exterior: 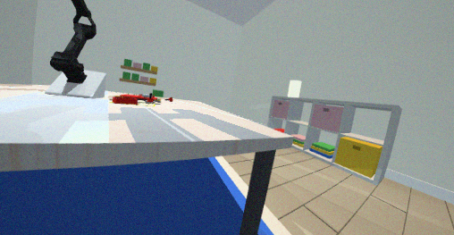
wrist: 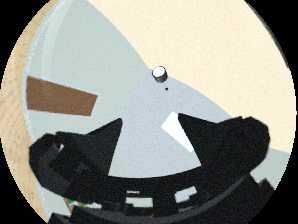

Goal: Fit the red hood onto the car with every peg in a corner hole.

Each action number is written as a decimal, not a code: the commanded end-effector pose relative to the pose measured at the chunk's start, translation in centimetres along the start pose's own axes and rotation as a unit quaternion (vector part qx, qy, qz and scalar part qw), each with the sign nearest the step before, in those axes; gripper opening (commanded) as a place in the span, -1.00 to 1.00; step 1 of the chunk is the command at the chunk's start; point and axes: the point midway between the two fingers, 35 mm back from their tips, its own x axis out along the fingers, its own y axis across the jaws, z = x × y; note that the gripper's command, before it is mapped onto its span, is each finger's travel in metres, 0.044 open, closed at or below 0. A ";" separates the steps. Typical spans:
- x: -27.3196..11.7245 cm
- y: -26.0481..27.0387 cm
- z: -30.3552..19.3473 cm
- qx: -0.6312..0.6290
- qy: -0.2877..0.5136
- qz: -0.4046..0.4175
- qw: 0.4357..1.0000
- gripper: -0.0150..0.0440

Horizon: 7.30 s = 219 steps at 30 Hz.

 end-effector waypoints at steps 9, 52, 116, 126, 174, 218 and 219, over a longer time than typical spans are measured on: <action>-0.4 -2.4 7.5 -0.162 -0.071 -0.074 0.981 1.00; -43.4 -13.7 34.1 -0.498 0.324 -0.760 0.264 1.00; -70.1 5.8 12.5 0.030 0.940 -0.281 0.192 1.00; -70.7 6.0 13.0 0.030 0.940 -0.280 0.192 1.00; -73.3 7.1 15.4 0.024 0.940 -0.280 0.192 1.00; -74.5 7.8 16.4 0.021 0.941 -0.281 0.189 0.71; -74.5 7.8 16.4 0.021 0.941 -0.281 0.189 0.69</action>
